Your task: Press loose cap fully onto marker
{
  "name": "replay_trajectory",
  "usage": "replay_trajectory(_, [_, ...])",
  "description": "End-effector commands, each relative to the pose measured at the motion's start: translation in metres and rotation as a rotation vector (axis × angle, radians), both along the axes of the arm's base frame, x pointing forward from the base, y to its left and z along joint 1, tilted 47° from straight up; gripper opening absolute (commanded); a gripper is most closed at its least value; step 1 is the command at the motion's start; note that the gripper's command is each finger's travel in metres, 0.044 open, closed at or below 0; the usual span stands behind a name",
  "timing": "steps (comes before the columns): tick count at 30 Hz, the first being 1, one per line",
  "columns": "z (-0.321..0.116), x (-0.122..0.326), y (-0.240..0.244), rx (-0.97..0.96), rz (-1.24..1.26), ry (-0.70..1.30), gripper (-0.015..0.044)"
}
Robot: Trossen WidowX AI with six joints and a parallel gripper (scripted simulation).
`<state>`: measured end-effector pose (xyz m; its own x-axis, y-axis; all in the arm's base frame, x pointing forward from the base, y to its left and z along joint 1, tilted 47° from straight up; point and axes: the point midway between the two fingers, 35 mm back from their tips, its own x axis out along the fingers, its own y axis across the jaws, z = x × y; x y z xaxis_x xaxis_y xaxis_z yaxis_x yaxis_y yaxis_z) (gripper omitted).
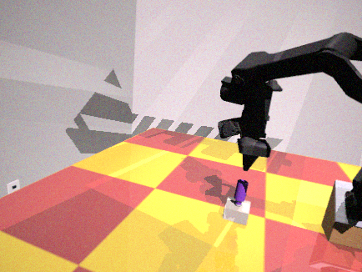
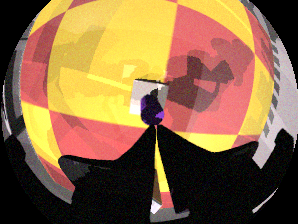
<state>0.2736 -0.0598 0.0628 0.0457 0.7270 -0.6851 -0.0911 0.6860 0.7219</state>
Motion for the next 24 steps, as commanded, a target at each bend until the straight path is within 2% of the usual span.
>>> replay_trajectory(1, [-0.001,0.000,0.001,0.009,-0.109,0.112,0.0000])
replay_trajectory(24, [-0.016,0.001,0.017,0.010,-0.109,0.111,0.0000])
